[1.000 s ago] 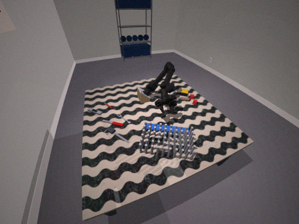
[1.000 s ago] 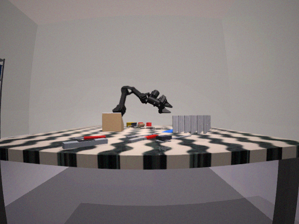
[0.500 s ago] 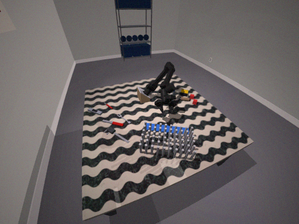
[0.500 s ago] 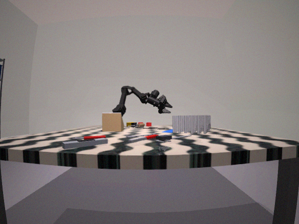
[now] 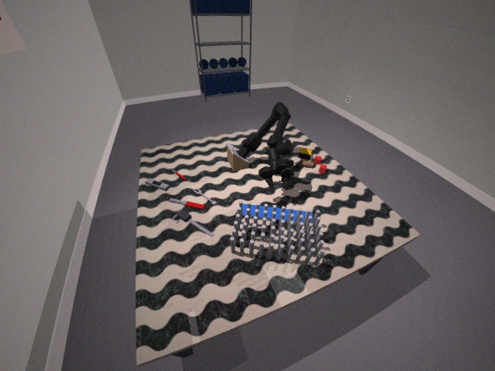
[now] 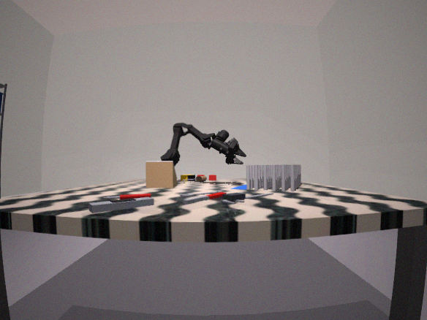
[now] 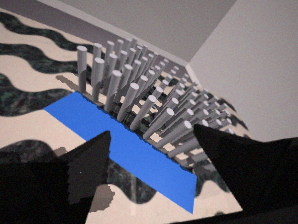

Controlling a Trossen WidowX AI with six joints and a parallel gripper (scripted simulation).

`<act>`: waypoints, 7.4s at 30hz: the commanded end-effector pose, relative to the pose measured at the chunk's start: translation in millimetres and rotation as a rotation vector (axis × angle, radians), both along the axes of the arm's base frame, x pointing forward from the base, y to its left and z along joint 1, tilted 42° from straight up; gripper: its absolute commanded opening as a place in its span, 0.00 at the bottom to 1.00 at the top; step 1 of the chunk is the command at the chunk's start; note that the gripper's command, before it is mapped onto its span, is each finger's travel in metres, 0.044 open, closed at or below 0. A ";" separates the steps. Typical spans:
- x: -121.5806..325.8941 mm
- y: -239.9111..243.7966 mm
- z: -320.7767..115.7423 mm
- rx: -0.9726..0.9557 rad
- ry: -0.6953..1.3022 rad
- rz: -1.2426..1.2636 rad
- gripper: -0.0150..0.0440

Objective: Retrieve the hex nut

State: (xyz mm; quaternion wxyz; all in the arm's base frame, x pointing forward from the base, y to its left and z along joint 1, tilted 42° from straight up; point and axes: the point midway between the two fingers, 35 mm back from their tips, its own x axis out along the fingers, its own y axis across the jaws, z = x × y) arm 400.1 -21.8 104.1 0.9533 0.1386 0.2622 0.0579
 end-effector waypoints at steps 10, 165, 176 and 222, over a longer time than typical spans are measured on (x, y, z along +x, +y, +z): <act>-23.5 162.2 74.8 -0.059 0.095 0.494 1.00; -233.5 306.1 188.0 -0.792 -0.417 1.805 0.25; -233.1 307.3 186.6 -1.022 -0.718 1.967 0.25; -231.9 345.8 145.4 -1.086 -0.830 2.012 0.25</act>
